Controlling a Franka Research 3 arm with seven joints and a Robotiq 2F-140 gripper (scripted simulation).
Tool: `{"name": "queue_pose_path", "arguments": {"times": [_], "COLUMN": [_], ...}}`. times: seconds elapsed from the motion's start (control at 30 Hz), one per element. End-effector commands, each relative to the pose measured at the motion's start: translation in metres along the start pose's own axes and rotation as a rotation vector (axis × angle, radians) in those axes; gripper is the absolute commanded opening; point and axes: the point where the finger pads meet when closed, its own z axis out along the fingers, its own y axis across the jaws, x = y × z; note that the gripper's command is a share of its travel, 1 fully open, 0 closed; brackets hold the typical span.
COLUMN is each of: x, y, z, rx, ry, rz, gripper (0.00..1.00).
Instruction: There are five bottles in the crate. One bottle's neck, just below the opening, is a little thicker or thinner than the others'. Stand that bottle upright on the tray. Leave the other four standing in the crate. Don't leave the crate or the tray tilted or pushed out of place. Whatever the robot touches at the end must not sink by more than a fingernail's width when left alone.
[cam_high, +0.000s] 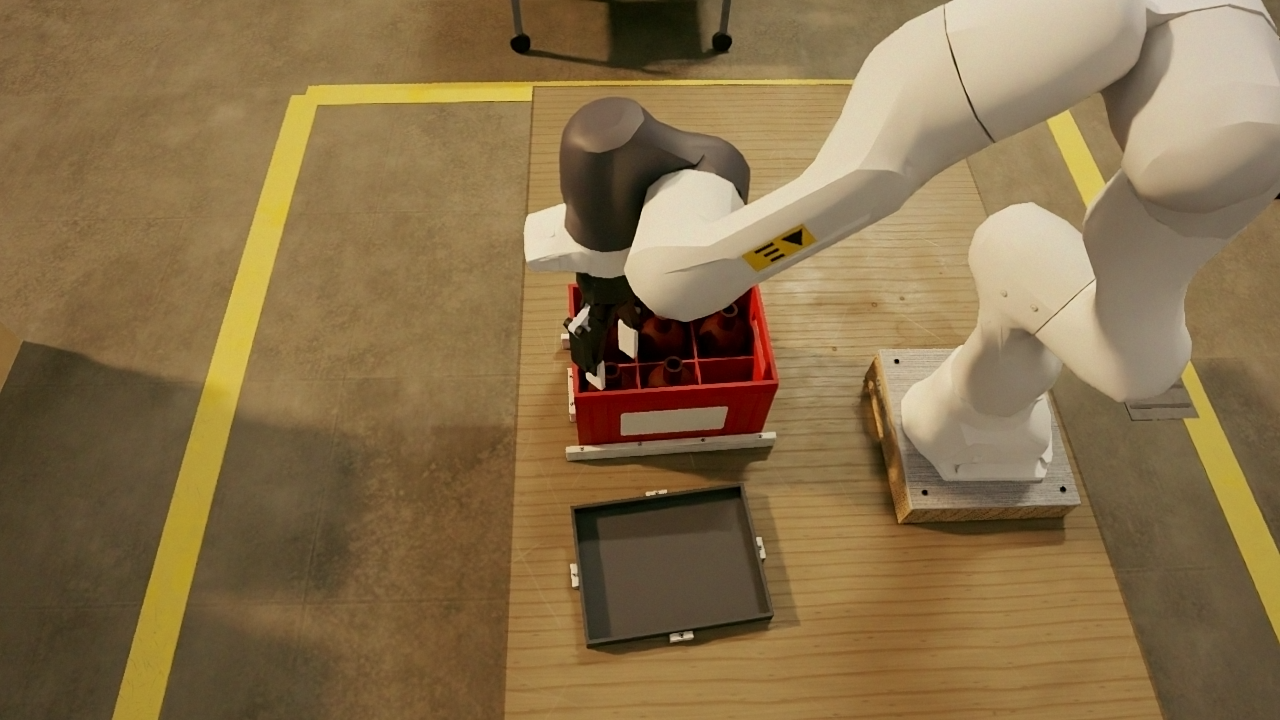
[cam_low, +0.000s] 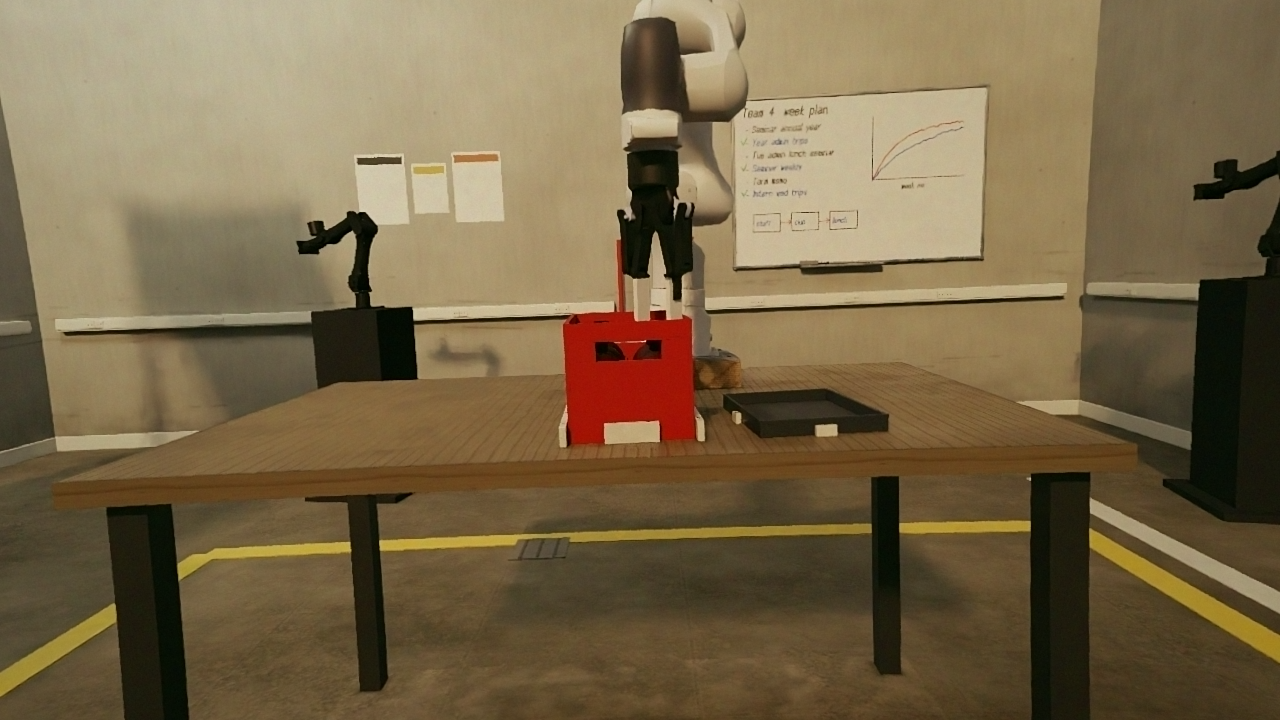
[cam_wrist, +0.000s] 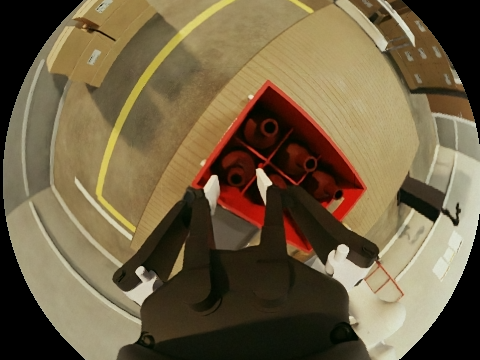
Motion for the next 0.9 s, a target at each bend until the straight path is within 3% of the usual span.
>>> {"name": "queue_pose_path", "arguments": {"times": [0.0, 0.87], "x": [0.002, 0.002], "y": [0.0, 0.0], "z": [0.005, 0.027], "rx": [0.004, 0.004], "ry": [0.004, 0.004], "rz": [-0.007, -0.007], "gripper": [0.44, 0.44]}}
